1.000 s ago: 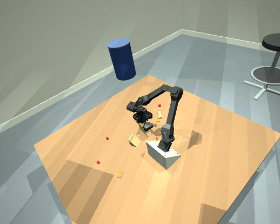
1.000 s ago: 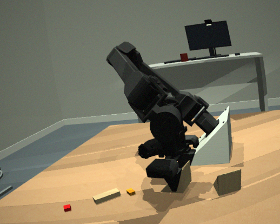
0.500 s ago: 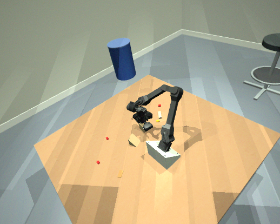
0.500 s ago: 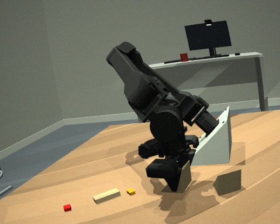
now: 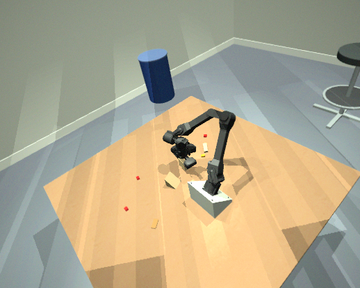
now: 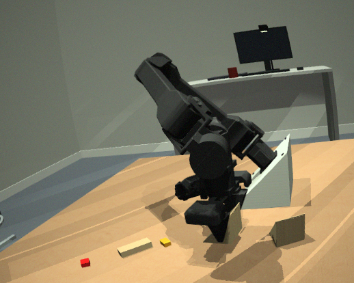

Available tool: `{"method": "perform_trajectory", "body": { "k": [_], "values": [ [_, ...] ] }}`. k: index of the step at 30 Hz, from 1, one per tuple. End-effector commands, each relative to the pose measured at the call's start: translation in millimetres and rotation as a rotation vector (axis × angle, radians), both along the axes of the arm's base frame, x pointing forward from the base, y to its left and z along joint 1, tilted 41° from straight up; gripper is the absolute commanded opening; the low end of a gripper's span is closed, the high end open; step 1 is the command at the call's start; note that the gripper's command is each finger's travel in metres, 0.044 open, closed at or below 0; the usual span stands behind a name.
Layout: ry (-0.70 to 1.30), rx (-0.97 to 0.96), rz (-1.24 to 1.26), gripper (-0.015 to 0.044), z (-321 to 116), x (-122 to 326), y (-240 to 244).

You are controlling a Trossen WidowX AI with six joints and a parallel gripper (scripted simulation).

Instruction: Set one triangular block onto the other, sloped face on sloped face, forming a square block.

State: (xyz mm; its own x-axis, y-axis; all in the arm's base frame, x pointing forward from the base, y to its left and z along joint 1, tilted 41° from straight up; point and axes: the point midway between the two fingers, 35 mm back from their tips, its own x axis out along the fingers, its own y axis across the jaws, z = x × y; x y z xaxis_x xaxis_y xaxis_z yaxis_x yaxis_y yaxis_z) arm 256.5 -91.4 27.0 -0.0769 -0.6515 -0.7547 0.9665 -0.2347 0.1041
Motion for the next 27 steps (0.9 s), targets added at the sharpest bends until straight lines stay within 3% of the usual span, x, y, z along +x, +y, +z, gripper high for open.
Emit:
{"method": "perform_trajectory", "body": {
  "k": [1,27],
  "values": [
    [-0.004,0.002,-0.002,0.0,-0.1,0.1,0.4],
    [0.004,0.001,0.006,0.0,-16.9,-1.7,-14.7]
  ]
}}
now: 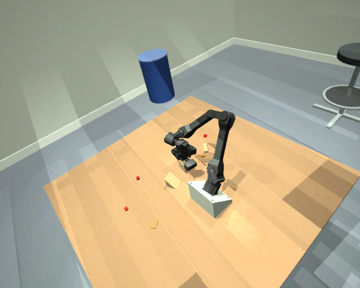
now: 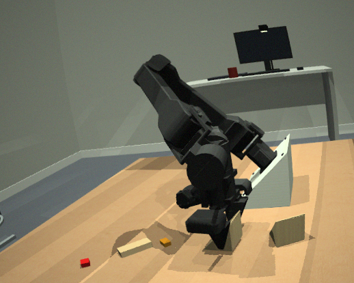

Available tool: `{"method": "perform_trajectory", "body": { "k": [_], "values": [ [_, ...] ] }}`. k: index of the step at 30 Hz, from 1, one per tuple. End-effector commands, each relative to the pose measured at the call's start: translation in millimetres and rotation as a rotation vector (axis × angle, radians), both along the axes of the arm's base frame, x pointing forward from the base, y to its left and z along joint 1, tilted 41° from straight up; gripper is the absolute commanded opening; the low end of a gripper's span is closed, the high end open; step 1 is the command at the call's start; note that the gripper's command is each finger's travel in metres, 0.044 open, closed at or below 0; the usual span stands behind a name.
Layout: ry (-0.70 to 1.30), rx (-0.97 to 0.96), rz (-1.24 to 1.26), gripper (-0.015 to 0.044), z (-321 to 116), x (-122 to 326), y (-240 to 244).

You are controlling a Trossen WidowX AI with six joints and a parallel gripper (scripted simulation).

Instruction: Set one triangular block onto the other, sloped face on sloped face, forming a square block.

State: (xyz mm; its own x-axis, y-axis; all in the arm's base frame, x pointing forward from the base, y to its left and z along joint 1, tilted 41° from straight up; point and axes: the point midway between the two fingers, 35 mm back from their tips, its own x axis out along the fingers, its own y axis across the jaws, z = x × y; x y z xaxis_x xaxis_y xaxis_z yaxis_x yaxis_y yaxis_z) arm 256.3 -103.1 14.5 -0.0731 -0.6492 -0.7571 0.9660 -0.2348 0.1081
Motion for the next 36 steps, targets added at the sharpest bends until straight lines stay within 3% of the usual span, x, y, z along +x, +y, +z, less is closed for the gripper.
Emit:
{"method": "perform_trajectory", "body": {
  "k": [1,6,23,30,36],
  "values": [
    [0.009,-0.002,0.006,0.0,-5.6,-1.8,-4.1],
    [0.01,-0.003,0.007,0.0,-7.2,-2.1,-5.5],
    [0.004,0.0,0.0,0.044,-5.5,-1.5,-4.9],
    [0.004,0.0,0.0,0.044,-3.8,-1.0,-3.3],
    [0.006,0.002,0.002,0.044,39.1,3.1,34.7]
  ]
}}
